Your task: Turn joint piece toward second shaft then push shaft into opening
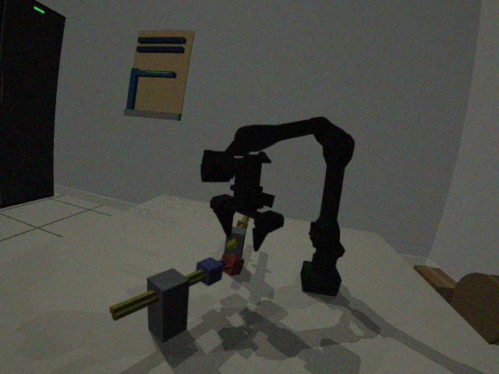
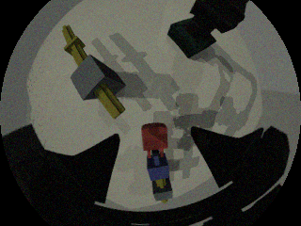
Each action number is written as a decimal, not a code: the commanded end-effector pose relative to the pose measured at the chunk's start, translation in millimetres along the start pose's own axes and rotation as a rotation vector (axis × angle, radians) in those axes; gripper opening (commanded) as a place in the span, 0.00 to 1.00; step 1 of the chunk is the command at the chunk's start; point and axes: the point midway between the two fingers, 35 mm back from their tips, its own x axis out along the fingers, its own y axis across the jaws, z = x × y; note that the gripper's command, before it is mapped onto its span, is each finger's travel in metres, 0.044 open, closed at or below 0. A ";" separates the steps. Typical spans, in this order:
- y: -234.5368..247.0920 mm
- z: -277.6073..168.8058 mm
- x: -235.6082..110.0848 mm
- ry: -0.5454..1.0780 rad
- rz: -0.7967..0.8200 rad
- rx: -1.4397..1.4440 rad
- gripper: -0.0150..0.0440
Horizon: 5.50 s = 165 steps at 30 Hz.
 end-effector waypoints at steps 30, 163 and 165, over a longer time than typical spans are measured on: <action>-0.3 -31.8 63.6 -0.004 0.004 0.005 1.00; -0.2 -31.5 86.2 -0.004 0.004 0.008 0.33; -0.2 -31.5 86.2 -0.004 0.004 0.008 0.25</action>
